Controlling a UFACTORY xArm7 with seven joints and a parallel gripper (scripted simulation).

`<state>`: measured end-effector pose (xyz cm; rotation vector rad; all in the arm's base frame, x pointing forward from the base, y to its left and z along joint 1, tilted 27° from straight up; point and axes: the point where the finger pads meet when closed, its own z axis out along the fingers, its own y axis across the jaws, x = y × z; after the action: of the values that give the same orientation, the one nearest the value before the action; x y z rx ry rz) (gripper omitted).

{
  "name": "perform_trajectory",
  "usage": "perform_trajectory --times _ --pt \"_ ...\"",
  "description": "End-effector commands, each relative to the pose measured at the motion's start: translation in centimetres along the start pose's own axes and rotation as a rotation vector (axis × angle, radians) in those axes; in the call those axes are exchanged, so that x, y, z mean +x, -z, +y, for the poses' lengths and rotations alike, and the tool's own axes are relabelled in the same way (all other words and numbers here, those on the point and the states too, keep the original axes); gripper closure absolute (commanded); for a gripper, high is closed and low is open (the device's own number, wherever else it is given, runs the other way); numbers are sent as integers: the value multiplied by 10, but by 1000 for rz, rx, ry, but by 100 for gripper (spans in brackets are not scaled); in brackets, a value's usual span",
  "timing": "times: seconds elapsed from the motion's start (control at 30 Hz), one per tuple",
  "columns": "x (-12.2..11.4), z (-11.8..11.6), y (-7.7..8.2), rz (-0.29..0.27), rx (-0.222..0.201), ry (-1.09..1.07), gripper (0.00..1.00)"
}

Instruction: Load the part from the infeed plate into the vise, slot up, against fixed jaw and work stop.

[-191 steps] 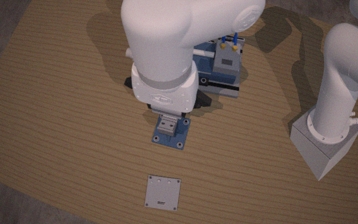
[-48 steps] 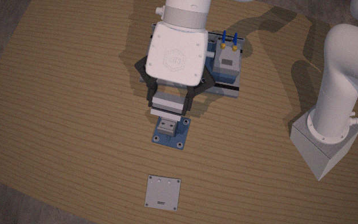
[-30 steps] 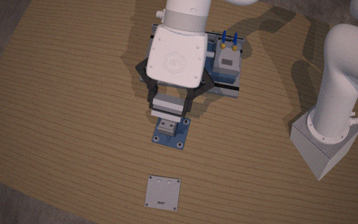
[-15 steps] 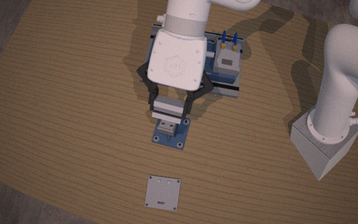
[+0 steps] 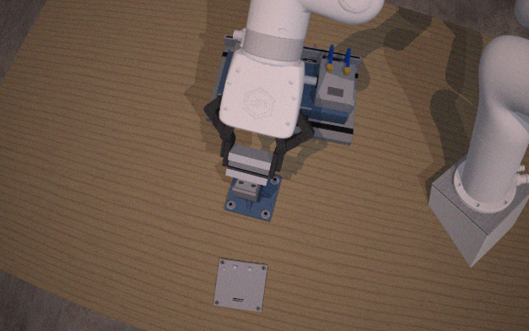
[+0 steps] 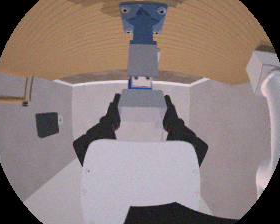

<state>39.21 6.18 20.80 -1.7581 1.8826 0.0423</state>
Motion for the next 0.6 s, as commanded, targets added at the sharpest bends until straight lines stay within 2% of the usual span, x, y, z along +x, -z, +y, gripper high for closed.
perform_trajectory --times 0.0,0.57 --pt "2 -1 -3 -1 2 2 100" --pt "13 -1 -13 -1 2 2 100"
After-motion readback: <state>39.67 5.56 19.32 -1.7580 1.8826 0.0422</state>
